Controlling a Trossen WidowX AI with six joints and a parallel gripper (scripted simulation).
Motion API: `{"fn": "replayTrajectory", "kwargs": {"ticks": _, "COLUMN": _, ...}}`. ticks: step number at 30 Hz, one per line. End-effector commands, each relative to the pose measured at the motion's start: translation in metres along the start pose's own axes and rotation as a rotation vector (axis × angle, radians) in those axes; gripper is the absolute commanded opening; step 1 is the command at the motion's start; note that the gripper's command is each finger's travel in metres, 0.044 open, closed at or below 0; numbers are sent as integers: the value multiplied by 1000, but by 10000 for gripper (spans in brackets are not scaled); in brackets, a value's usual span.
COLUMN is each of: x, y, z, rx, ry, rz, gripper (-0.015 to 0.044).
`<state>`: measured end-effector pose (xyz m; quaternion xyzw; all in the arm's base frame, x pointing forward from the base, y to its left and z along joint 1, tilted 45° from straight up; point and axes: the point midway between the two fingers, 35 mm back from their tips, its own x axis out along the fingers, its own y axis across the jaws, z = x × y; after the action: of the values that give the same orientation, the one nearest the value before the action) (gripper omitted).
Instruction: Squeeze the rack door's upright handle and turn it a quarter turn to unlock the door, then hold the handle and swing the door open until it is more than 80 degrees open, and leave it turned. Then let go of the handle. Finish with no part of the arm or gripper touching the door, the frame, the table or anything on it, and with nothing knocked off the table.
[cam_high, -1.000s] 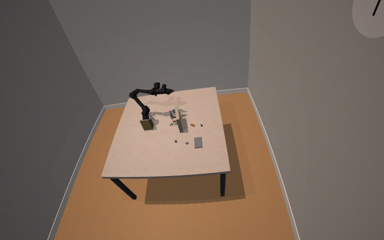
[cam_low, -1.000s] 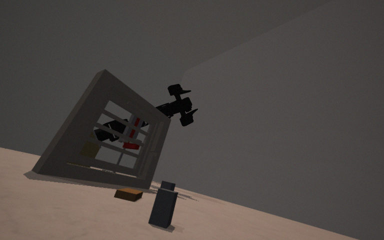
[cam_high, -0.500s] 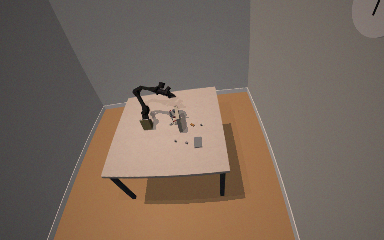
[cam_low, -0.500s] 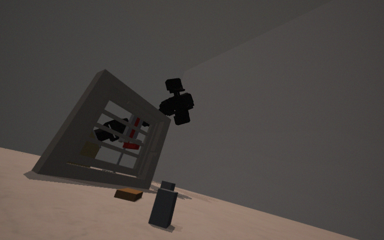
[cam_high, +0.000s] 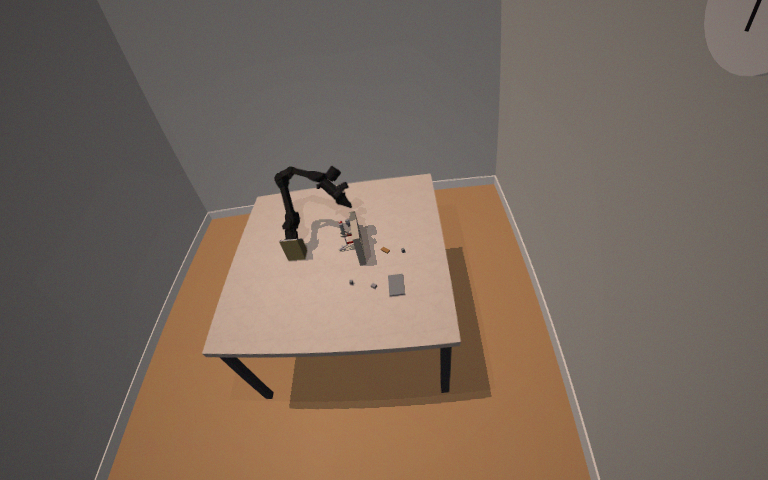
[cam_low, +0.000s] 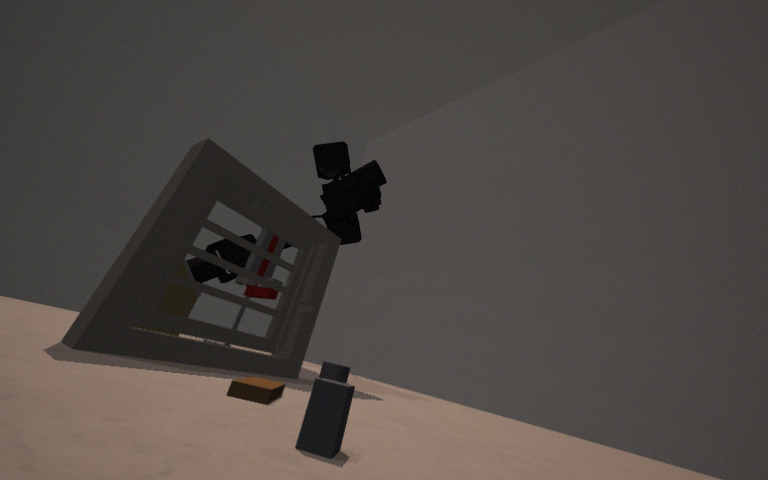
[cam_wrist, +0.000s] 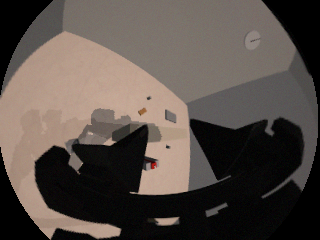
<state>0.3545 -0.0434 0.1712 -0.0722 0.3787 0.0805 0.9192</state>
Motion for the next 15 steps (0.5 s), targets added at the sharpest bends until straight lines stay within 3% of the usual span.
{"fn": "replayTrajectory", "kwargs": {"ticks": 1, "x": 10, "y": -1, "z": -15, "rx": 0, "ry": 112, "rz": 82, "gripper": 294}}
{"fn": "replayTrajectory", "kwargs": {"ticks": 15, "x": 20, "y": -2, "z": -55, "rx": 68, "ry": 382, "rz": 347, "gripper": 294}}
